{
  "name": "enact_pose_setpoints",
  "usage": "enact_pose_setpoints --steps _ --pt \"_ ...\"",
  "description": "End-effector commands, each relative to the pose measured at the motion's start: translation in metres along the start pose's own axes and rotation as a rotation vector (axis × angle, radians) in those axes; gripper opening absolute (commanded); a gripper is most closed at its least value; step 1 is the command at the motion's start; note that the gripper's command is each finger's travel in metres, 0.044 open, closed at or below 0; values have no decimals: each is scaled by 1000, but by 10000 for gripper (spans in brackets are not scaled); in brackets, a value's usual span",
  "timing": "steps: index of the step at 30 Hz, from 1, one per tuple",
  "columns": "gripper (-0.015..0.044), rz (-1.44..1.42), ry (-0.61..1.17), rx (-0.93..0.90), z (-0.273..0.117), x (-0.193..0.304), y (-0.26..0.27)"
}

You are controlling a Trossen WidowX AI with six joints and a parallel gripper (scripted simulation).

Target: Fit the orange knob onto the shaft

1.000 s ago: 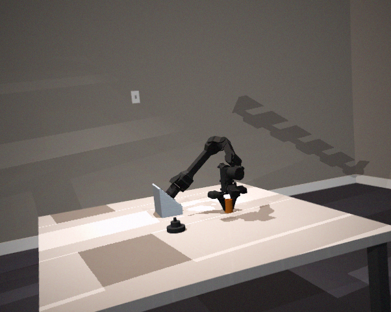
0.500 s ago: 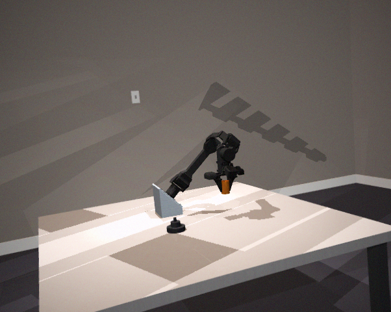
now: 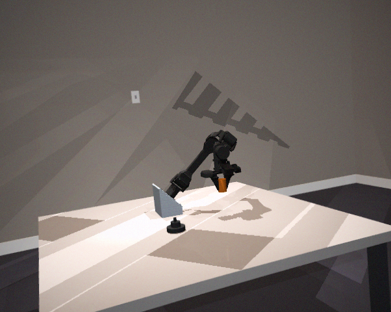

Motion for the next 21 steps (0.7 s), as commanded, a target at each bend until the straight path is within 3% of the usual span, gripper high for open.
enact_pose_setpoints --steps 1,21 --pt "0 -2 -1 10 1 -1 -14" --pt "0 15 -1 22 10 -2 -76"
Point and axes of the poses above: the point midway between the two fingers, 35 mm back from their tips, its own z axis out along the fingers, its own y axis across the jaws, x = y × z, the point moved 1 cm from there along -z, back along the fingers, and after that the axes turned 13 degrees about -z, right-handed, at the moved point
